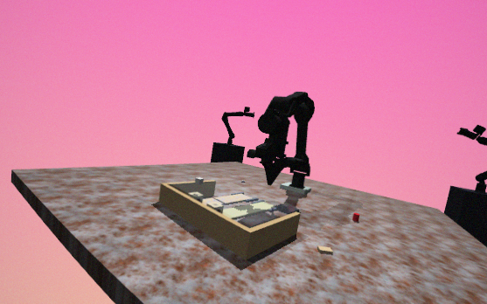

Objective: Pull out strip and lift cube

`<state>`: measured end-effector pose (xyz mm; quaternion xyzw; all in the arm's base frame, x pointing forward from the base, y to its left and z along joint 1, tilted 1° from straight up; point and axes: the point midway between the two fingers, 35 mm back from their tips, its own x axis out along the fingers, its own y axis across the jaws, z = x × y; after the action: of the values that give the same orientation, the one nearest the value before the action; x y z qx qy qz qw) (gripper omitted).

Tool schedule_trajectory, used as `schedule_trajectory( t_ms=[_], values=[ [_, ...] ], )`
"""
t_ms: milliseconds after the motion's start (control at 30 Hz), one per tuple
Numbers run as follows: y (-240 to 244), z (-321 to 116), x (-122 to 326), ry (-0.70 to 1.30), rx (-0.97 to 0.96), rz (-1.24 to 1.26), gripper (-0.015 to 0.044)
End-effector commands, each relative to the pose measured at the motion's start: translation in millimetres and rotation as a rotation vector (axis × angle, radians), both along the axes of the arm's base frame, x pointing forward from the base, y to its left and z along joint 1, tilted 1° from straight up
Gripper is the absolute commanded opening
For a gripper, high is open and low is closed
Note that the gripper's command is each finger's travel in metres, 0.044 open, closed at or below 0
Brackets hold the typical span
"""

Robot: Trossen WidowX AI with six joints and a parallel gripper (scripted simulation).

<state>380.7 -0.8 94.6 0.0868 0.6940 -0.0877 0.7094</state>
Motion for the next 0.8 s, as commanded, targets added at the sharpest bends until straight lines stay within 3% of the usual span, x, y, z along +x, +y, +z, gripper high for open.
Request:
schedule_trajectory(
  t_ms=[0, 767],
  values=[
    [0, -8, 2, 0.007, 0.003, -0.004, 0.0000],
    [-2, -46, 1, 0.007, 0.003, -0.004, 0.0000]
  ],
)
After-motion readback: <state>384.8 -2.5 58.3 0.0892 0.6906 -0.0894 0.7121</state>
